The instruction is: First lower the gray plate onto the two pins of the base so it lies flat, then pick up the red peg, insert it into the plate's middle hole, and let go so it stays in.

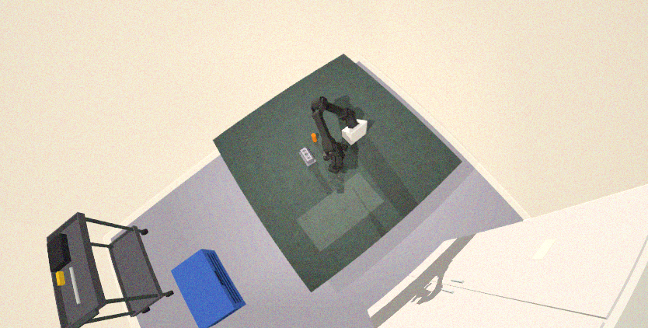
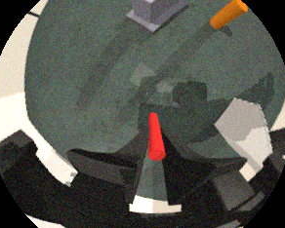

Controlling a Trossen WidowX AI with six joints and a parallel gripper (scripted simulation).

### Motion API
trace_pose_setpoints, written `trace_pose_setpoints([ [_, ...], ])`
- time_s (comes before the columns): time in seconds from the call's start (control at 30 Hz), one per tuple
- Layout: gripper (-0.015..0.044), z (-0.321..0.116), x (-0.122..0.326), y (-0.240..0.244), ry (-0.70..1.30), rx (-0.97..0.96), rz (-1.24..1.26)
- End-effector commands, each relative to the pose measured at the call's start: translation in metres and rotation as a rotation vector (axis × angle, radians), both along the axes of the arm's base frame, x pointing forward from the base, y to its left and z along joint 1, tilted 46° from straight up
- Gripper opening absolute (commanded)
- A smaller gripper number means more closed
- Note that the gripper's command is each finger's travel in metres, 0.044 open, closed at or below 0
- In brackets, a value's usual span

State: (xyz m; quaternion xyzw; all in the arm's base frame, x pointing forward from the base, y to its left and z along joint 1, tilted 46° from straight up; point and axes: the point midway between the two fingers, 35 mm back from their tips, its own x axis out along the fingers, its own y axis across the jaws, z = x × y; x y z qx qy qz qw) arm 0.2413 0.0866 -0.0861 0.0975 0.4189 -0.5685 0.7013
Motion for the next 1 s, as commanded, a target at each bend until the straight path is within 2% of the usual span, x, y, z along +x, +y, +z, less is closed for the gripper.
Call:
trace_pose_setpoints([
  [0.0, 0.0, 0.007, 0.002, 0.01, -0.005, 0.006, -0.005],
  [0.3, 0.0, 0.027, 0.002, 0.03, -0.005, 0.006, -0.006],
  [0.97, 0.0, 0.049, 0.035, 0.002, 0.003, 0.019, 0.002],
])
